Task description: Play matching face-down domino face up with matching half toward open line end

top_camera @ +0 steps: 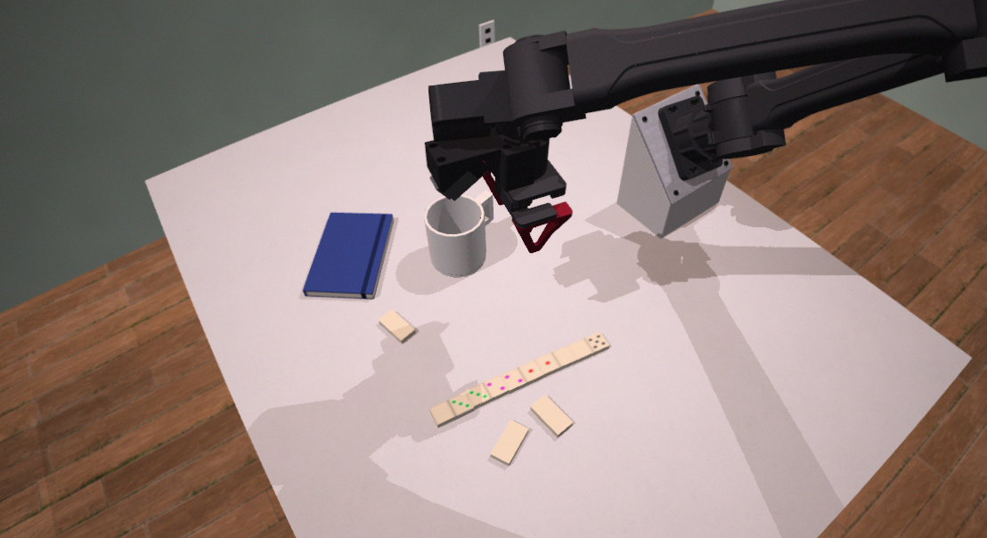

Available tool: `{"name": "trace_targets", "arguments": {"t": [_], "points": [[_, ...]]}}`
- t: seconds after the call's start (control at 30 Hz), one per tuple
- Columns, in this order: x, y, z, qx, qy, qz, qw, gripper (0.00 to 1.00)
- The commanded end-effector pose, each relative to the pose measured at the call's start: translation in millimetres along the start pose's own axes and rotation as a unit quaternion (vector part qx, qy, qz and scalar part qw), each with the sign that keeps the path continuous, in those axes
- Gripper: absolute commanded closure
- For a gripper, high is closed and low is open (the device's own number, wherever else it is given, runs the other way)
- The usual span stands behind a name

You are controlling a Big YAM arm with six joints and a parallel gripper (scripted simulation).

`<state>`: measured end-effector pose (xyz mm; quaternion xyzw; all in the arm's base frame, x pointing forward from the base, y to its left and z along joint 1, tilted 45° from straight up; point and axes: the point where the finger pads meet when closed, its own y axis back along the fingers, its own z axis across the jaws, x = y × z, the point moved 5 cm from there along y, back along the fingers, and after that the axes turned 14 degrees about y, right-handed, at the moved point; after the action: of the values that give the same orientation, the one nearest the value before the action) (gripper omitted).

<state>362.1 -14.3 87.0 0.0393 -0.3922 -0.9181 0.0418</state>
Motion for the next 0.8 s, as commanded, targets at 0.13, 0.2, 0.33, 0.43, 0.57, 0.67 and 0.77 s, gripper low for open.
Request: {"name": "trace_targets", "arguments": {"t": [0.13,0.2,0.33,0.43,0.57,0.67,0.77], "points": [[20.4,17.3,-8.2,0.002,0.009,-0.003,1.0,0.06],[31.6,25.4,-12.1,0.002,0.014,-0.003,1.0,0.06],[54.0,41.5,-20.0,0.003,0.025,-0.004,1.0,0.06],[54.0,41.5,-20.0,0.003,0.025,-0.004,1.0,0.06],[54.0,41.5,-20.0,0.003,0.025,-0.004,1.0,0.06],[57.3,37.2,-23.5,0.001,-0.004,-0.004,1.0,0.06],[57.3,37.2,-23.5,0.001,-0.004,-0.004,1.0,0.06]]}}
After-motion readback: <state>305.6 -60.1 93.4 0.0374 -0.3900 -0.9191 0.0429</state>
